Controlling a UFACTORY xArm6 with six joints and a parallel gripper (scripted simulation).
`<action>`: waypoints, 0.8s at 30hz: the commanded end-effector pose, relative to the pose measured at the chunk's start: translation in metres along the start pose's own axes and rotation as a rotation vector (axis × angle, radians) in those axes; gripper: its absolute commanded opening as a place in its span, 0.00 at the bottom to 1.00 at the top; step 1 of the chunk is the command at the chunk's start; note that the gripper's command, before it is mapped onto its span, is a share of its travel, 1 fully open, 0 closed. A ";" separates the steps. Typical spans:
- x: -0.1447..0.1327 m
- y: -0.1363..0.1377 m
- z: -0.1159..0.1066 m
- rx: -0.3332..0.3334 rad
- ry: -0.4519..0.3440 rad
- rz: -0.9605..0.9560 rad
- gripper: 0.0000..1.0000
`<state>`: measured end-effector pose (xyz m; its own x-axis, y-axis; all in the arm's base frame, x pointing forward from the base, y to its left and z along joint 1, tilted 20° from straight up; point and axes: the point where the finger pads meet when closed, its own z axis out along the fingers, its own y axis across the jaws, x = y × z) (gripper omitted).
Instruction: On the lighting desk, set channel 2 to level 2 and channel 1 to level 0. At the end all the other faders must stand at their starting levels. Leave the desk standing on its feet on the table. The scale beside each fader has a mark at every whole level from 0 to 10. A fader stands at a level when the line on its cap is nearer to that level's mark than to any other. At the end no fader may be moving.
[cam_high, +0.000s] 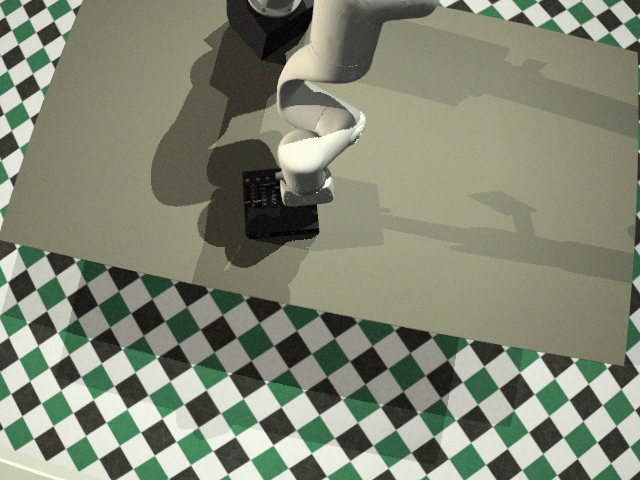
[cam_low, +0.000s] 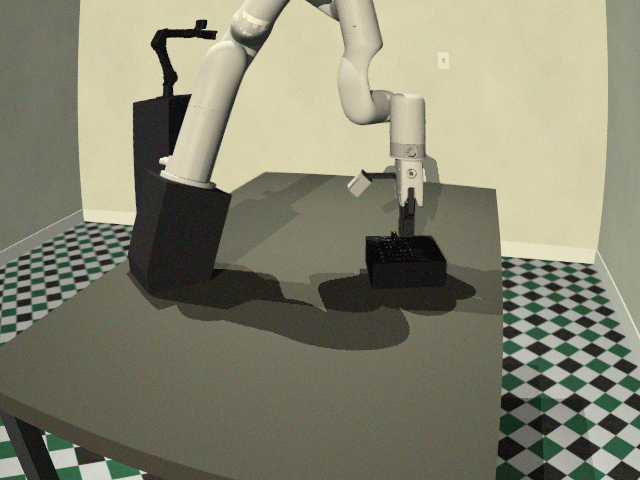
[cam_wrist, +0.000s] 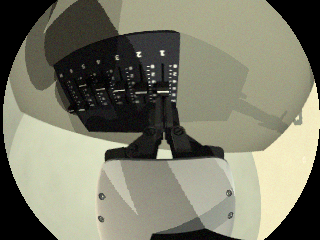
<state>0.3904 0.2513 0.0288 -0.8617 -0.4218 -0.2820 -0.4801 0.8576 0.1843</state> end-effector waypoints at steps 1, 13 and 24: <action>-0.001 0.000 -0.001 0.000 -0.003 0.000 0.00; 0.000 0.000 -0.001 0.000 -0.003 0.000 0.00; 0.003 0.000 -0.001 0.000 -0.003 0.000 0.00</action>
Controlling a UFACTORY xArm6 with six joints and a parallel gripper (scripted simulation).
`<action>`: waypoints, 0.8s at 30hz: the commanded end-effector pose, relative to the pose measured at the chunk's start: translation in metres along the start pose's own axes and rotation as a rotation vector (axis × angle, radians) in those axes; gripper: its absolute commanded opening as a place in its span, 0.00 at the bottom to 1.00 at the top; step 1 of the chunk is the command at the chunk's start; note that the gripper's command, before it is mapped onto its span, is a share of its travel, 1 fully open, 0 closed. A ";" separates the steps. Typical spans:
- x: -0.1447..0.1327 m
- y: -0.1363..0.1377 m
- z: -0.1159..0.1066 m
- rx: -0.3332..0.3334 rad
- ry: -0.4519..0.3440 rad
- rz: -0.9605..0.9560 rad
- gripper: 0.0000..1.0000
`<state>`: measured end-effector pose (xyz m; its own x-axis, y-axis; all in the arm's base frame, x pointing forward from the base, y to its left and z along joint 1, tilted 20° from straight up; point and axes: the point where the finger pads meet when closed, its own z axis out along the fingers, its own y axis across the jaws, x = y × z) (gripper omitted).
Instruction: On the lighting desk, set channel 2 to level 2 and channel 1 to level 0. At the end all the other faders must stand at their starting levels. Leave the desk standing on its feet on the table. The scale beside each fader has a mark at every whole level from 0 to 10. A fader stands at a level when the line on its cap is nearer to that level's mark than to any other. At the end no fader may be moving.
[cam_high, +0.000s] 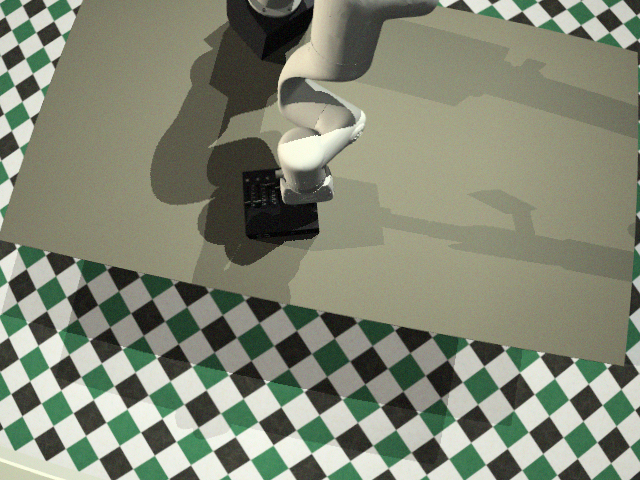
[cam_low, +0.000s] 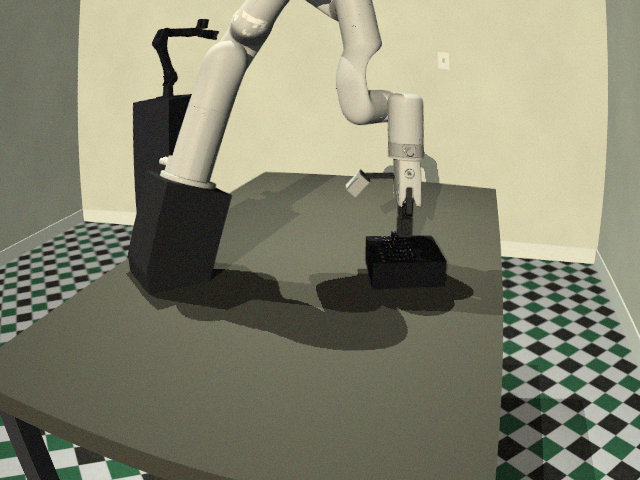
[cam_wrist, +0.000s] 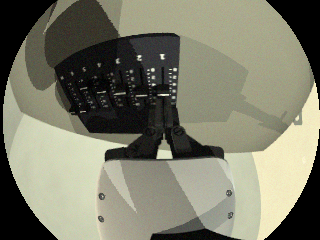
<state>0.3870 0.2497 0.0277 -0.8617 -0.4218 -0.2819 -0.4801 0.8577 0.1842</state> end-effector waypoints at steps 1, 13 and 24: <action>0.000 0.000 -0.001 0.000 -0.003 0.000 0.00; 0.006 0.000 -0.001 0.000 -0.003 0.000 0.00; 0.012 0.000 -0.001 0.000 -0.003 0.000 0.00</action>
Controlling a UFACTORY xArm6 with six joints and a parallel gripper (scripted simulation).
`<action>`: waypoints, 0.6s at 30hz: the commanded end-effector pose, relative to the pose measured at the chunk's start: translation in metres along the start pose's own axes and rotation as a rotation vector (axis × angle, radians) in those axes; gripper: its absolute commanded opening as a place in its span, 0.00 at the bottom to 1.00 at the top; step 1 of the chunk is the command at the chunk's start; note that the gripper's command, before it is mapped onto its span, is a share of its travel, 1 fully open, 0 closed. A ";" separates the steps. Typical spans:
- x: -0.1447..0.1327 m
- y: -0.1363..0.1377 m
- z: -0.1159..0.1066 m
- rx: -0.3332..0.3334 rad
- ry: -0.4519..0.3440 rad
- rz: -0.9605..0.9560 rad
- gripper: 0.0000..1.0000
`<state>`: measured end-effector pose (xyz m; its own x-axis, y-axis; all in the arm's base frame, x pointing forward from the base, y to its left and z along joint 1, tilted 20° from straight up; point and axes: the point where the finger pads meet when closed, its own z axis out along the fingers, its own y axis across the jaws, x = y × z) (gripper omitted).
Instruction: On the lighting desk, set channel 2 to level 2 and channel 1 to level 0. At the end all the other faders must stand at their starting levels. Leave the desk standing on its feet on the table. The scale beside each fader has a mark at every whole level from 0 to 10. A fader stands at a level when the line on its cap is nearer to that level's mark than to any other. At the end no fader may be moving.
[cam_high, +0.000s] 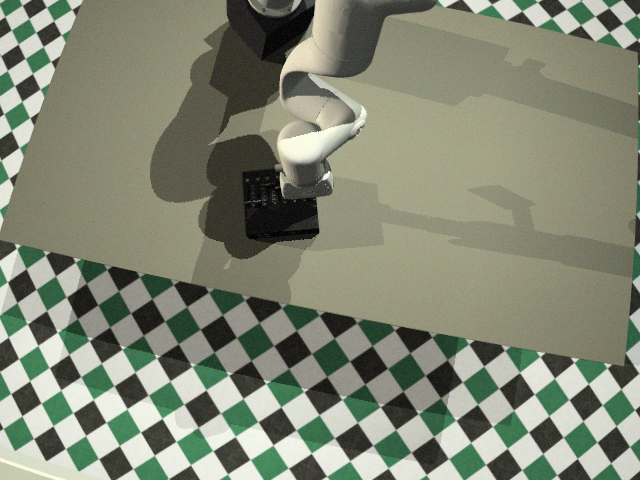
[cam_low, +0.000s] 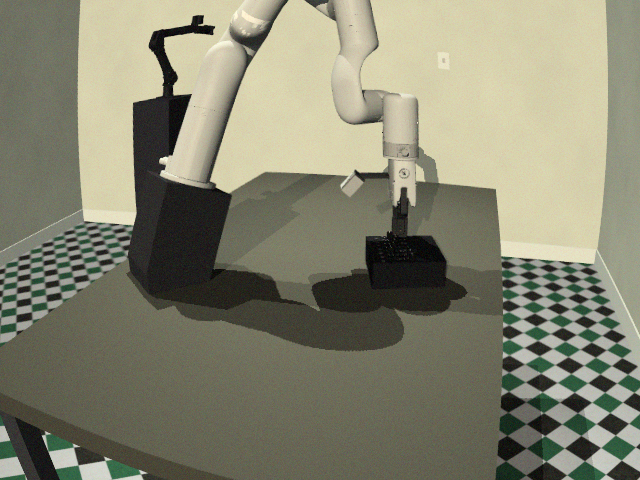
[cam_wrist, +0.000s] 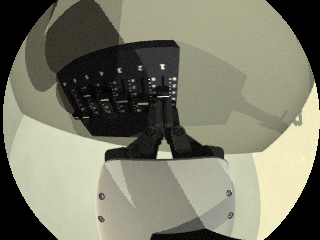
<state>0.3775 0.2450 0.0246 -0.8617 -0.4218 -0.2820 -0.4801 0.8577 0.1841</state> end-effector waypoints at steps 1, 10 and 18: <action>0.001 0.000 -0.001 0.000 -0.003 0.000 0.00; 0.006 0.000 -0.001 0.000 -0.003 0.000 0.00; 0.009 0.000 -0.001 0.000 -0.003 0.000 0.00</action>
